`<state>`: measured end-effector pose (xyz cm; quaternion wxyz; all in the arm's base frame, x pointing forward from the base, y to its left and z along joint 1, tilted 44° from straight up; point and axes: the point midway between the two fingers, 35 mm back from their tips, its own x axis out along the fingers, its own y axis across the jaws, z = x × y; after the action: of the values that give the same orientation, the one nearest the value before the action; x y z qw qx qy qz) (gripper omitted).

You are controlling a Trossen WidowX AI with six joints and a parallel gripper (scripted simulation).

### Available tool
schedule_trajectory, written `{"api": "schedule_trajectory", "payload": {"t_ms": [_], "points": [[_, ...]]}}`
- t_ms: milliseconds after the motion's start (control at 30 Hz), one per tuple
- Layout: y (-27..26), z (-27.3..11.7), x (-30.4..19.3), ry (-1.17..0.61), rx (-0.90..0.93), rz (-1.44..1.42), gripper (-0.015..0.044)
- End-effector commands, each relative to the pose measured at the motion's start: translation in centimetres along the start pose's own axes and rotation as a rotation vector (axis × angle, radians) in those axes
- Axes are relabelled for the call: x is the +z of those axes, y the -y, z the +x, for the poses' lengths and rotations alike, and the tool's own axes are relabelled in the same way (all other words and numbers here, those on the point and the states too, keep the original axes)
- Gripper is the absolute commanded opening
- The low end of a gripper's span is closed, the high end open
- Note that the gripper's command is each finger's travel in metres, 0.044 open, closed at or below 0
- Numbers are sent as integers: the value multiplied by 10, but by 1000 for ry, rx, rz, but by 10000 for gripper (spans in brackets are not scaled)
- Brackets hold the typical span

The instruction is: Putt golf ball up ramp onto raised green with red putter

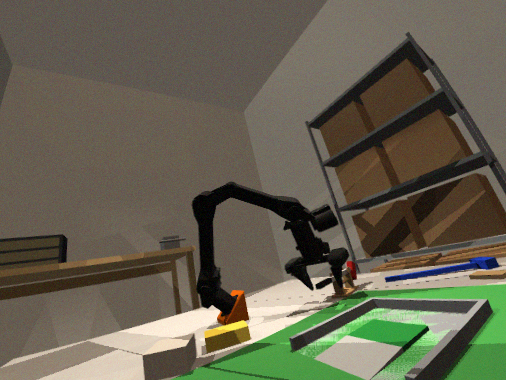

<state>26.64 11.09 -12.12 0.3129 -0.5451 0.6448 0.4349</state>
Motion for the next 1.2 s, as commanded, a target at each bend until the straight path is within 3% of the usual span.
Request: {"api": "schedule_trajectory", "payload": {"t_ms": [0,333,833,1167], "points": [[-3,9,-4,-10,6,-5,440],[-3,17,-6,-10,6,-5,440],[-1,14,-4,-3,3,0,46],[0,9,-3,-2,3,0,0]]}}
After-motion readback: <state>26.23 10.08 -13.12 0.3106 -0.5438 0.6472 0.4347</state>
